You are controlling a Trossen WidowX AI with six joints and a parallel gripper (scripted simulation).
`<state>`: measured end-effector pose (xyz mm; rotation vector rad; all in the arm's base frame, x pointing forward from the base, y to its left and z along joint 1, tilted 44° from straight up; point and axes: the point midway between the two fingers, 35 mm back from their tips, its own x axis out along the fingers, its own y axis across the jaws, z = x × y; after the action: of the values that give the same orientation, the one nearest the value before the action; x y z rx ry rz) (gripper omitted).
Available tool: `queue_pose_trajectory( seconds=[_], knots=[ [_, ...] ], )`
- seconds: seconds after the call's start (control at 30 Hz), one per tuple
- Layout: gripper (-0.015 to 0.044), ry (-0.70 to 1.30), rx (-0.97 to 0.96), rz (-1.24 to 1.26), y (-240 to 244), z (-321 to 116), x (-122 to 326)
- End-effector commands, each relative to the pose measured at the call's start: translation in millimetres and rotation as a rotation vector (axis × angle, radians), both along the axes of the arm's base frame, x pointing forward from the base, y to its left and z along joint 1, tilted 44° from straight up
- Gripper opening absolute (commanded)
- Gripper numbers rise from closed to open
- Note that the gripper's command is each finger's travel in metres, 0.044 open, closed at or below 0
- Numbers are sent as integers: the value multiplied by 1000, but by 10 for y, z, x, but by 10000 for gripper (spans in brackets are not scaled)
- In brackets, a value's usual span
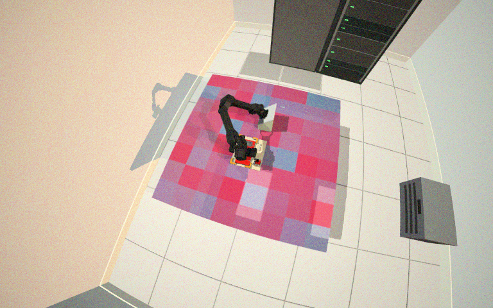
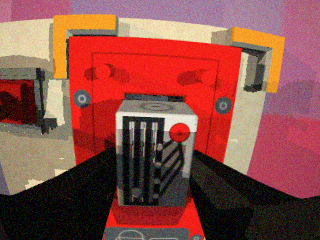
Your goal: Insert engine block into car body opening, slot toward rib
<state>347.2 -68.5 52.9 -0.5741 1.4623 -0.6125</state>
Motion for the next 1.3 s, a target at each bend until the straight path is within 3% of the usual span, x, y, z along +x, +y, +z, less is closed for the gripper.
queue_pose_trajectory(
  seconds=[0.0, 1.27],
  knots=[
    [159, 5, -4, 6, -11, -7, 1],
    [159, 3, -5, 4, -62, -57, 2]
  ],
)
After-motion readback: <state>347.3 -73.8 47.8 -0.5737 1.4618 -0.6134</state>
